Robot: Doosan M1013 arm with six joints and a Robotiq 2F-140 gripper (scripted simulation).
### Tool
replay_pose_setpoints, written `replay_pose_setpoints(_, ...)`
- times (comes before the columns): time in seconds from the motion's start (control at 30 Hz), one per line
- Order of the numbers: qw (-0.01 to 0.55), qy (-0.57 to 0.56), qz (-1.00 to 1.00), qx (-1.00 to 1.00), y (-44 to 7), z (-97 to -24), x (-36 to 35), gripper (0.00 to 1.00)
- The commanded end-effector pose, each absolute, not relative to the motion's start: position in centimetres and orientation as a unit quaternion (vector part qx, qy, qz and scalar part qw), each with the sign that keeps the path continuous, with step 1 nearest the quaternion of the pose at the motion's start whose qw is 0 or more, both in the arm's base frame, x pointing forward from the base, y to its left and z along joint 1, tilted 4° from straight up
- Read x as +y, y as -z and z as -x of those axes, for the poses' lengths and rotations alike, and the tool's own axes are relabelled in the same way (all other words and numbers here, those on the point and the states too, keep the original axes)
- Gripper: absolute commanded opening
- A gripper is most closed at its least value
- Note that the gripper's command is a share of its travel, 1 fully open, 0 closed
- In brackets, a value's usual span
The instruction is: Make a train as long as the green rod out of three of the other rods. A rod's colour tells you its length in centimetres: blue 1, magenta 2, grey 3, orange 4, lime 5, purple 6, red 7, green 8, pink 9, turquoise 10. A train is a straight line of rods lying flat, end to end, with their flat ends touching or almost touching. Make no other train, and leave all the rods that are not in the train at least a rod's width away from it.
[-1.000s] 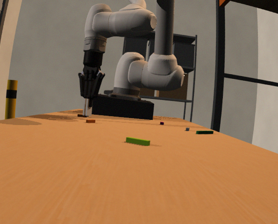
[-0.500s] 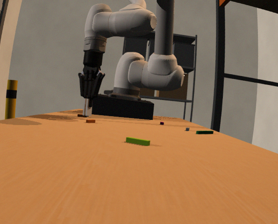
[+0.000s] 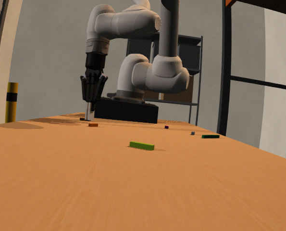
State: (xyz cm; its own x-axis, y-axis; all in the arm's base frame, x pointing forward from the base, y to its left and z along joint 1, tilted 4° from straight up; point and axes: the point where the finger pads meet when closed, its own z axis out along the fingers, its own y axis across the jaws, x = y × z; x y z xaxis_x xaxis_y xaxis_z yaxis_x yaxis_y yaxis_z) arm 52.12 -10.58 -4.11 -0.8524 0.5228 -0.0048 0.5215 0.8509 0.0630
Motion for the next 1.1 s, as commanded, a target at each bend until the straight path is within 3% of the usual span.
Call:
replay_pose_setpoints(0.0,0.01,-0.031,-0.275,0.961,4.63,-51.89,-10.3,0.12)
replay_pose_setpoints(1.07,0.01,-0.031,-0.275,0.961,4.98,-51.9,-10.29,0.12)
